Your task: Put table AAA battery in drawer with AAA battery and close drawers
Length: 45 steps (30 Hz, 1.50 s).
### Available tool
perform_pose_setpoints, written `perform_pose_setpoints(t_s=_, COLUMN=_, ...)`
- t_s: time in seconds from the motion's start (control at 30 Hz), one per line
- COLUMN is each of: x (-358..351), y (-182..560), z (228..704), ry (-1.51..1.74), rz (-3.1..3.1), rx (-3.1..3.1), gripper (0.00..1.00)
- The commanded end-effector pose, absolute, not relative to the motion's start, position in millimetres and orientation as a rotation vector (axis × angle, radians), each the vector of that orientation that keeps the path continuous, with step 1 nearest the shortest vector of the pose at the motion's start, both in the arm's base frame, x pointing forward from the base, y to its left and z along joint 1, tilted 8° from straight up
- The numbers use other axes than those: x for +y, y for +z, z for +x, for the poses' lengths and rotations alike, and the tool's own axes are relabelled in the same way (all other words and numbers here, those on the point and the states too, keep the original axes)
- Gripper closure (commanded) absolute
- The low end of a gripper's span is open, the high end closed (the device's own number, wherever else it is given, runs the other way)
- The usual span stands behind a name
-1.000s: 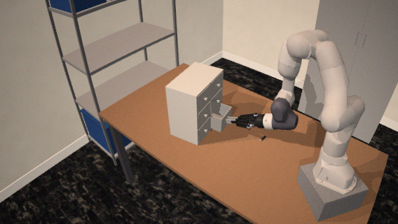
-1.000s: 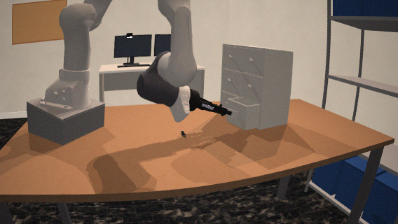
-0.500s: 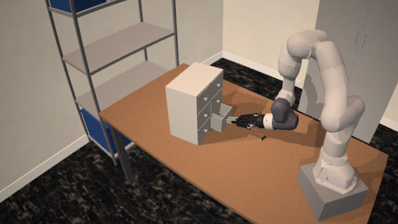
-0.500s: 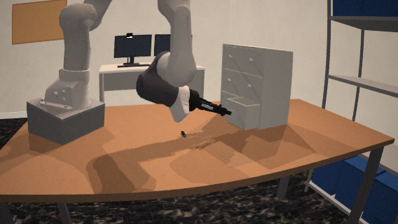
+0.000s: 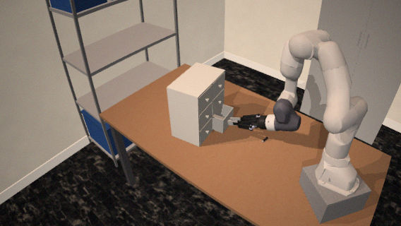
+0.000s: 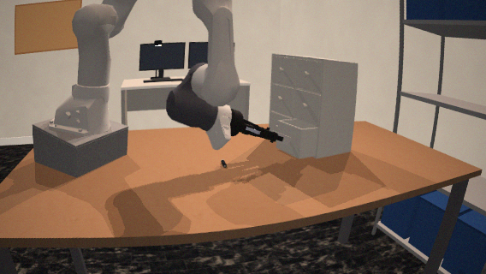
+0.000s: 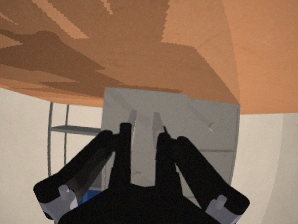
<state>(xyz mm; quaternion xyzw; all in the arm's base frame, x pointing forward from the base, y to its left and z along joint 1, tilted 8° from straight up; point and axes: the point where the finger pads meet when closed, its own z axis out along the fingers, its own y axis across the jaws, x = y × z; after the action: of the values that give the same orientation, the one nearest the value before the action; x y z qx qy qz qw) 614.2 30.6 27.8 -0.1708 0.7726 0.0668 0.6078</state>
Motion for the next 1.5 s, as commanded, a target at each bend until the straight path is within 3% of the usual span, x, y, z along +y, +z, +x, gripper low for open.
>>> perform_pose_setpoints(t_s=0.0, x=30.1, y=28.2, z=613.4, ry=0.152, rz=-0.399, rx=1.784, gripper=0.82)
perform_pose_setpoints(t_s=0.37, x=29.5, y=28.0, z=611.8, ry=0.152, rz=-0.399, rx=1.784, gripper=0.80)
perform_pose_setpoints(t_s=0.87, x=12.5, y=23.6, z=567.5, ry=0.152, rz=-0.399, rx=1.784, gripper=0.80)
perform_pose_setpoints(t_s=1.47, x=11.4, y=24.0, z=567.0, ry=0.152, rz=-0.399, rx=1.784, gripper=0.80)
